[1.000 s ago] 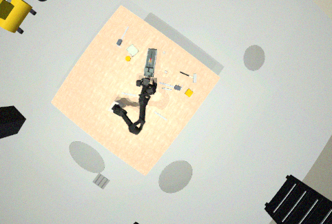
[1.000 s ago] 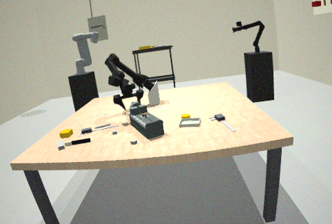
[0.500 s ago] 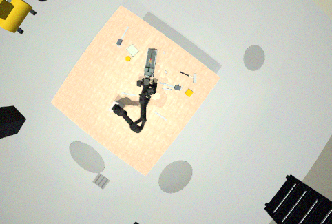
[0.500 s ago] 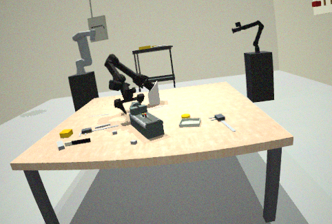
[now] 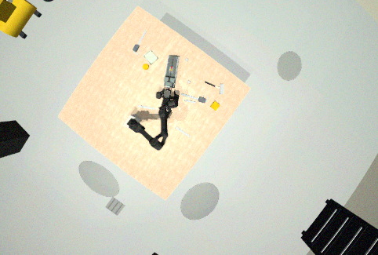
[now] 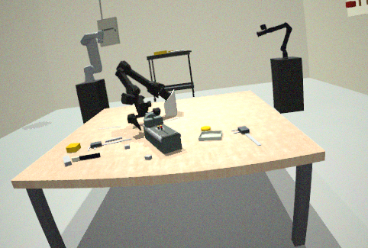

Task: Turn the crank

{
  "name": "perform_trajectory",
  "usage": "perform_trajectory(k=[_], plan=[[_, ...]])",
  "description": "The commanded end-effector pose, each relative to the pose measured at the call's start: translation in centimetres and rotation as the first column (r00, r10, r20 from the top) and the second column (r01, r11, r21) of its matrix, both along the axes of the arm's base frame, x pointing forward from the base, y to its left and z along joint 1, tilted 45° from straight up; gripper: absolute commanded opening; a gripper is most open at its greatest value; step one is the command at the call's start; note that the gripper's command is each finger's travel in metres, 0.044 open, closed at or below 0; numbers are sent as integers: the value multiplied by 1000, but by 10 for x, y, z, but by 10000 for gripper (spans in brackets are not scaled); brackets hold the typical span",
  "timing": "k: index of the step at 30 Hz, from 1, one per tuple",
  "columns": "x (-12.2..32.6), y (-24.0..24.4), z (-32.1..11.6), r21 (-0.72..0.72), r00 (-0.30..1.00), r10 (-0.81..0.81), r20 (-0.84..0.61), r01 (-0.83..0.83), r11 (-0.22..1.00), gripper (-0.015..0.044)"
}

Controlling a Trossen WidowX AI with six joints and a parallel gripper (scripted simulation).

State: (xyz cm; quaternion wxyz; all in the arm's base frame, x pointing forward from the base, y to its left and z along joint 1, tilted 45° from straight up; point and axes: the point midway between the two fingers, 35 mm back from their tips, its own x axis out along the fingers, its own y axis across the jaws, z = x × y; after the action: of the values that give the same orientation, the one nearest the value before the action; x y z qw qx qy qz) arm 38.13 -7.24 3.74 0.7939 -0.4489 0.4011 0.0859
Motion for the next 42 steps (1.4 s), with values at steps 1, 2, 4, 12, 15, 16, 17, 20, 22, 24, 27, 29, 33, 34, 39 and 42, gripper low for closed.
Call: perform_trajectory(k=[1,2,4,12,15,16,17,20,22,24,27,29,33,34,39,42], plan=[[0,0,-3,0,1000,10,-2,-10,1000,387],[0,0,-3,0,1000,10,-2,-10,1000,361],[0,0,-3,0,1000,10,-2,-10,1000,309],[0,0,-3,0,1000,10,-2,-10,1000,99],[0,0,-3,0,1000,10,-2,-10,1000,20],[0,0,-3,0,1000,10,-2,-10,1000,0],[0,0,-3,0,1000,10,-2,-10,1000,0],[0,0,-3,0,1000,10,-2,-10,1000,0],[-1,-1,-3,0,1000,10,-2,-10,1000,0],[0,-1,-3,0,1000,10,-2,-10,1000,0],[0,-2,-1,0,1000,10,-2,-10,1000,0],[2,-3,0,0,1000,10,-2,-10,1000,0],[5,-6,5,0,1000,10,-2,-10,1000,0],[5,-6,5,0,1000,10,-2,-10,1000,0],[5,-6,5,0,1000,10,-2,-10,1000,0],[5,-6,6,0,1000,10,-2,-10,1000,0]])
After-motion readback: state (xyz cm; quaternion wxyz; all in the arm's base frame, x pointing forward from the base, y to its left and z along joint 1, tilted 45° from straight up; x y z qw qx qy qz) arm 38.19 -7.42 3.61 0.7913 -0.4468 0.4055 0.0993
